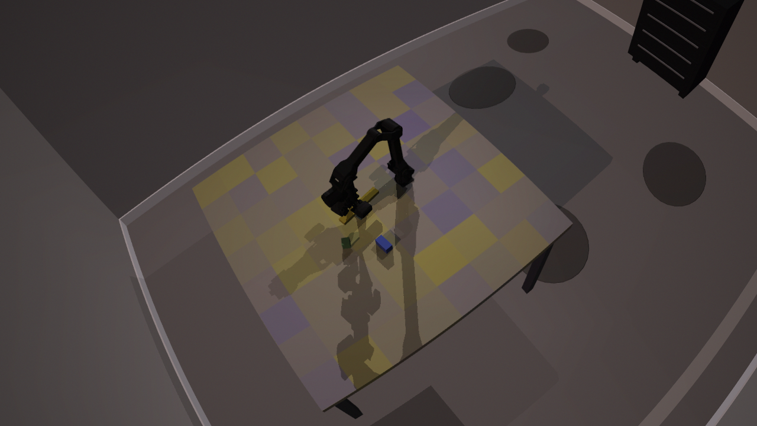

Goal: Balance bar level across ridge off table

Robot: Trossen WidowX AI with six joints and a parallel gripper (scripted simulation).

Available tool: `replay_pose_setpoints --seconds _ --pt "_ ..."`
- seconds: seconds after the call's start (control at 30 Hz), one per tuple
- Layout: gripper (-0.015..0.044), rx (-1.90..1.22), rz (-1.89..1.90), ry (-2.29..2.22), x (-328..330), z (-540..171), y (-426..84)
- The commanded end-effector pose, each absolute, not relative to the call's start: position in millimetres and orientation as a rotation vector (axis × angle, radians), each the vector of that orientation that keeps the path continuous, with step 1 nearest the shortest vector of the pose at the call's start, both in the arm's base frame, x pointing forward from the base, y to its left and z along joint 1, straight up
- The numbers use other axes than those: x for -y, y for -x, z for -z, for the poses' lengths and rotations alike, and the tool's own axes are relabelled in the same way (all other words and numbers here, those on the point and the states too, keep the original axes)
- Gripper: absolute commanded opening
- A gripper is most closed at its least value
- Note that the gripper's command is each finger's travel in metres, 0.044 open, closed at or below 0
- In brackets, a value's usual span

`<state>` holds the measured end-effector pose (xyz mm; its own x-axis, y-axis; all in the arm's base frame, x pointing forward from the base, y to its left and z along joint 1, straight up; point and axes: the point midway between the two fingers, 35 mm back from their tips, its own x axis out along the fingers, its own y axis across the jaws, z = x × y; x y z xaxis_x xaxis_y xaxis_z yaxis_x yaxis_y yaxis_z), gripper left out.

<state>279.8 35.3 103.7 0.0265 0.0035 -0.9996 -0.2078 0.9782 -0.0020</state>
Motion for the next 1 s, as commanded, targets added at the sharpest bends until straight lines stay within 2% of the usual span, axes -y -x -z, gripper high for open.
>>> replay_pose_setpoints --seconds 0.0,0.57,0.87,0.9,0.97 --pt "0.0172 -1.538 -0.164 0.163 -35.3 -103.7 -279.8" --pt "0.0185 -1.538 -0.164 0.163 -35.3 -103.7 -279.8" --pt "0.0421 -1.538 -0.164 0.163 -35.3 -103.7 -279.8" --pt "0.0440 -1.538 -0.164 0.163 -35.3 -103.7 -279.8" --pt "0.0440 -1.538 -0.164 0.163 -35.3 -103.7 -279.8"
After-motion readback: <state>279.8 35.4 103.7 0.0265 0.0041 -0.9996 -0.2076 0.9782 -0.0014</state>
